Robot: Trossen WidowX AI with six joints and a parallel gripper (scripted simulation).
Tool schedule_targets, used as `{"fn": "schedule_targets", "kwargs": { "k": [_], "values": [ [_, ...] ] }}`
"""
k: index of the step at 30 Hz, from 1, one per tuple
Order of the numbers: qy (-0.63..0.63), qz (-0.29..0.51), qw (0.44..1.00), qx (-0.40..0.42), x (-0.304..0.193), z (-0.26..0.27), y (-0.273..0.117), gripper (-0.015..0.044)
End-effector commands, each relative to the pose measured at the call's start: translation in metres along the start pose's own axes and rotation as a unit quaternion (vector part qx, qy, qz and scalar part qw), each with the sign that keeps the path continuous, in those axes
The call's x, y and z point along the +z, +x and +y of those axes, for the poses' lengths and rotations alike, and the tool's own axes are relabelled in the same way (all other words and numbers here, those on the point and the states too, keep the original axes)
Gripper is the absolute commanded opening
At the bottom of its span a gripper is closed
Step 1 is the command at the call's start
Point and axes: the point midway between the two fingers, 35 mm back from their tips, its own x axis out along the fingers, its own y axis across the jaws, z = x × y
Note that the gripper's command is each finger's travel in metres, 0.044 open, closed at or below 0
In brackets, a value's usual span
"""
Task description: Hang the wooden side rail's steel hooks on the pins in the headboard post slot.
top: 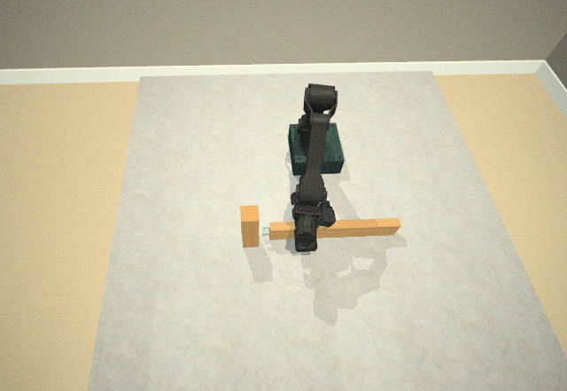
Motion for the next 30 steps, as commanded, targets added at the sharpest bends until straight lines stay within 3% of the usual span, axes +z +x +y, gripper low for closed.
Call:
{"fn": "schedule_targets", "kwargs": {
  "k": [1, 30],
  "values": [
    [0.0, 0.0, 1.0, -0.011, -0.0001, -0.0039, -0.0081, 0.0],
    [0.0, 0.0, 1.0, -0.011, -0.0001, -0.0039, -0.0129, 0.0]
  ]
}}
